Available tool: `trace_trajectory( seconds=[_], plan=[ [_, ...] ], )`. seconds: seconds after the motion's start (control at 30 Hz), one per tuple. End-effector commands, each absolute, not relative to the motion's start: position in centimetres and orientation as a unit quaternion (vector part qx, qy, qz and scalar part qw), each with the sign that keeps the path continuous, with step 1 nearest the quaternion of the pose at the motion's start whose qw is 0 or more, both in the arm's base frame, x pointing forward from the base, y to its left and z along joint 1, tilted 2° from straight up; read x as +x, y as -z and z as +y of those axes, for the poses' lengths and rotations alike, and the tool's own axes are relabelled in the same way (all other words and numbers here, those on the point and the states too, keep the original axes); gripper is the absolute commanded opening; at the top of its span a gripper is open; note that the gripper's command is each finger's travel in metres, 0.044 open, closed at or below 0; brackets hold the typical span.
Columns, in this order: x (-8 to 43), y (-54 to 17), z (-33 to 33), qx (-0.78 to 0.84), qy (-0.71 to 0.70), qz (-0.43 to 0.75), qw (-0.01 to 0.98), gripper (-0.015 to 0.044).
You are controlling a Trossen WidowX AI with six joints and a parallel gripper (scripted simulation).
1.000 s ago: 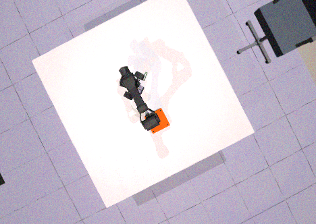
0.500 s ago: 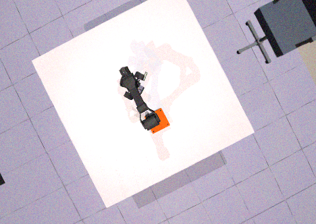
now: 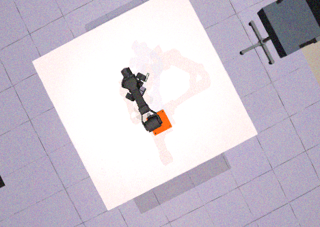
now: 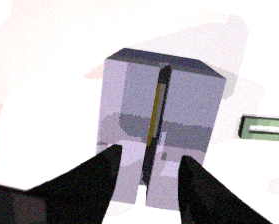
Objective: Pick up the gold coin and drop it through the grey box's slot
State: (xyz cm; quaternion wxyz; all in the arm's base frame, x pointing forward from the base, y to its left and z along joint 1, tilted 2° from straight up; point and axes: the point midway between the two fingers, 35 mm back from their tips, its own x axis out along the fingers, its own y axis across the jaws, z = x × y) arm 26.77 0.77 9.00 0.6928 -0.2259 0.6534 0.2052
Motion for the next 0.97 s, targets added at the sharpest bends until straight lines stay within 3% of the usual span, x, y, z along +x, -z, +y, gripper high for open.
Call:
trace_trajectory(
  seconds=[0.0, 0.13, 0.5, 0.93],
  plan=[
    [26.8, -9.0, 0.8, -0.226, -0.205, 0.653, 0.693, 0.0161],
    [26.8, -9.0, 0.8, -0.226, -0.205, 0.653, 0.693, 0.0161],
    [26.5, -13.0, 0.8, -0.226, -0.206, 0.654, 0.692, 0.0440],
    [26.0, -15.2, 0.8, -0.226, -0.206, 0.654, 0.692, 0.0440]
  ],
)
